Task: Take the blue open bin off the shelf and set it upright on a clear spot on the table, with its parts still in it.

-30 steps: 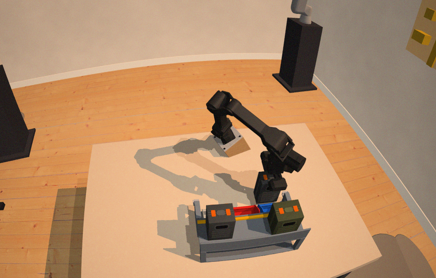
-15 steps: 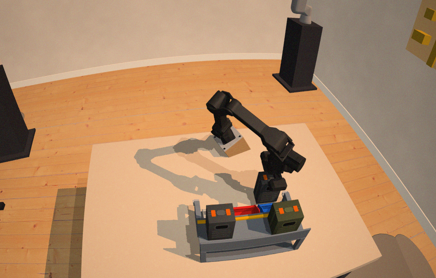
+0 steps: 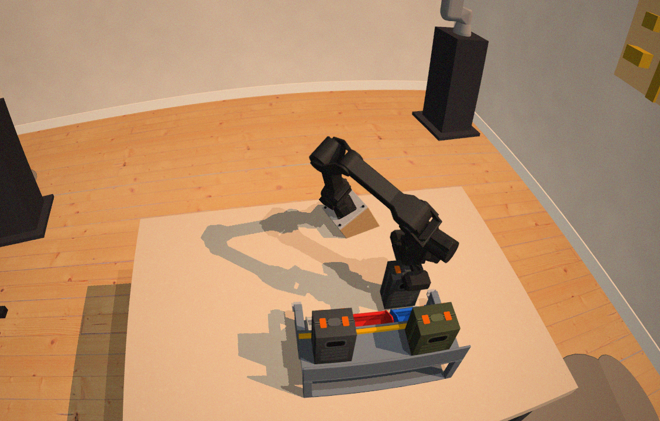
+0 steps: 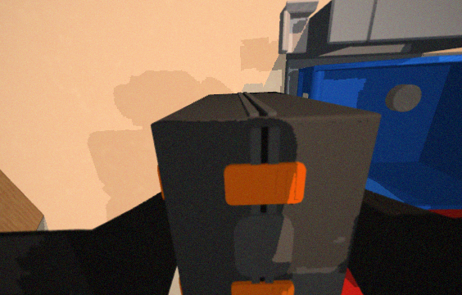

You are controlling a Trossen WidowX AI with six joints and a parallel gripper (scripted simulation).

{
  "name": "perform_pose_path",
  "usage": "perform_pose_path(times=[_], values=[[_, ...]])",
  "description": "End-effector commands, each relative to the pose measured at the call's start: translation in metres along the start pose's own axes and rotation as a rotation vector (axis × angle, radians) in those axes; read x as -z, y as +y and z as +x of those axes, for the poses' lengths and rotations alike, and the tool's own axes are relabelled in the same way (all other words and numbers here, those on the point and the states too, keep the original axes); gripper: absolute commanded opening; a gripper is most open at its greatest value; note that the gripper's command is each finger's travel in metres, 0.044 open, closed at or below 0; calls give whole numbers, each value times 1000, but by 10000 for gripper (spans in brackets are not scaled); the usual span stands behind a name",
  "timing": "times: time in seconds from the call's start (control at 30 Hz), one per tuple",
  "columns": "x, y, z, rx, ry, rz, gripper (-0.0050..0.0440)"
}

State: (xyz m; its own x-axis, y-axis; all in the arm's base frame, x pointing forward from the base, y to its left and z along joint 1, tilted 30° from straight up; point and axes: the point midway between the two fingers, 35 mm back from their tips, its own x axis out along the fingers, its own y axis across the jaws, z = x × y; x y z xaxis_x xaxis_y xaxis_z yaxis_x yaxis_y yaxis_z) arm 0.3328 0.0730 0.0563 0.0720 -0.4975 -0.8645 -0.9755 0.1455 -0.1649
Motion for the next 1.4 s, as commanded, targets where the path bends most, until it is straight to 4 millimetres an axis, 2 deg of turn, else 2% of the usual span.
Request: perform_pose_path(times=[0.0, 0.4, 0.43, 0.57, 0.97, 1.0, 1.13, 1.37], values=[[32, -1, -12, 39, -27, 18, 0], [32, -1, -12, 39, -27, 18, 0], [40, 1, -5, 24, -16, 20, 0], [71, 5, -6, 40, -25, 19, 0], [71, 5, -6, 40, -25, 19, 0], [78, 7, 0, 25, -15, 18, 0], [110, 12, -2, 40, -22, 18, 0], [110, 12, -2, 40, -22, 18, 0]])
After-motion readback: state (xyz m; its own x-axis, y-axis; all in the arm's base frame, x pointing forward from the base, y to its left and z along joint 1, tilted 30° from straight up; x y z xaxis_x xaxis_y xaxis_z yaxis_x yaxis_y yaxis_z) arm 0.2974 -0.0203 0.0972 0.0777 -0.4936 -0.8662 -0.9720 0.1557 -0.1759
